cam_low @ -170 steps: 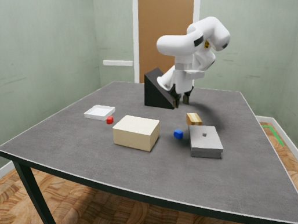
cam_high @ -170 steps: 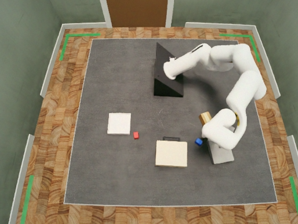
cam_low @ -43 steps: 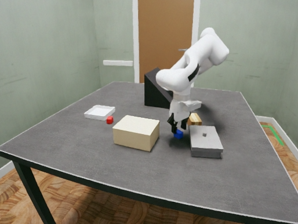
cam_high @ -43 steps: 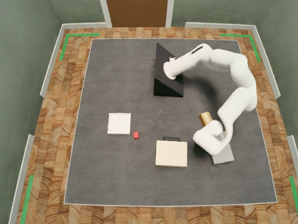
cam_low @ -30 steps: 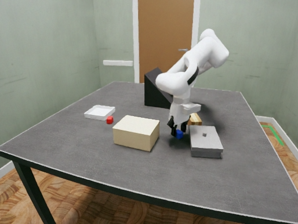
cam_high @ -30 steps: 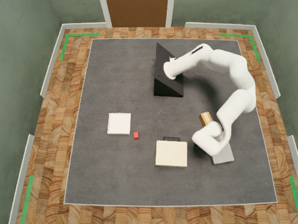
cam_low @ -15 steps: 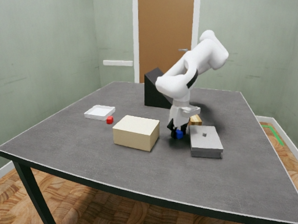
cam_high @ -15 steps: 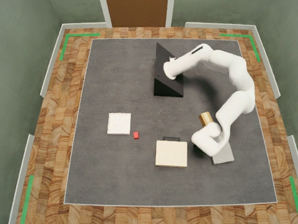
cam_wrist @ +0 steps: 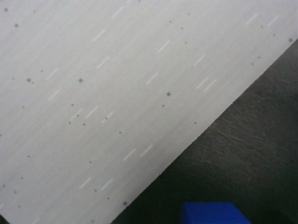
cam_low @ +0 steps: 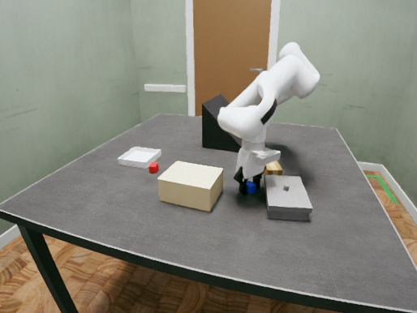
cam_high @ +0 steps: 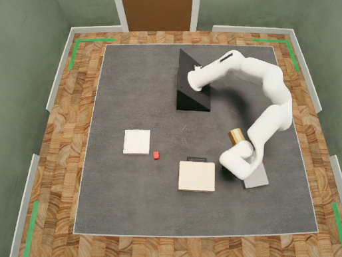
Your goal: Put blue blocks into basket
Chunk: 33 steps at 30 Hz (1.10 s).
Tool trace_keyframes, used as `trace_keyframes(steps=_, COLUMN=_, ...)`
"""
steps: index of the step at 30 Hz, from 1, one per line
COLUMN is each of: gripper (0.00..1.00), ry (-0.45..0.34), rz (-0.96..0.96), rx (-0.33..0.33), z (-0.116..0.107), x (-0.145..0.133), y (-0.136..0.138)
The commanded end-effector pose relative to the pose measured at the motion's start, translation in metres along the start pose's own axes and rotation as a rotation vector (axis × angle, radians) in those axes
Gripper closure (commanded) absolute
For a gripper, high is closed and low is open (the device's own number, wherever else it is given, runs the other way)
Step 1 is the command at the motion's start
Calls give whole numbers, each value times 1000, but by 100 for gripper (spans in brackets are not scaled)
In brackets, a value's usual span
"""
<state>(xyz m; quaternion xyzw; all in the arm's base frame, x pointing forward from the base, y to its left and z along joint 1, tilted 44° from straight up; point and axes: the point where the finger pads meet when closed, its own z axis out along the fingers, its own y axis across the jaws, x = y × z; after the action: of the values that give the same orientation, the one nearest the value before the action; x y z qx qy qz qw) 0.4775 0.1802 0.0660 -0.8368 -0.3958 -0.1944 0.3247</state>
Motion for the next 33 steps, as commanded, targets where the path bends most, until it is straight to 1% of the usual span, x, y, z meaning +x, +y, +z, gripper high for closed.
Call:
trace_keyframes(steps=1, gripper=33, ry=2, rz=-1, rx=-2, z=-1, x=1, y=1)
trace_keyframes(steps=8, gripper=33, ry=2, rz=-1, rx=-2, z=-1, x=1, y=1)
trace_keyframes(steps=9, gripper=100, ry=2, rz=-1, rx=-2, z=-1, x=1, y=1)
trace_keyframes(steps=33, gripper=100, ry=2, rz=-1, rx=-2, z=-1, x=1, y=1)
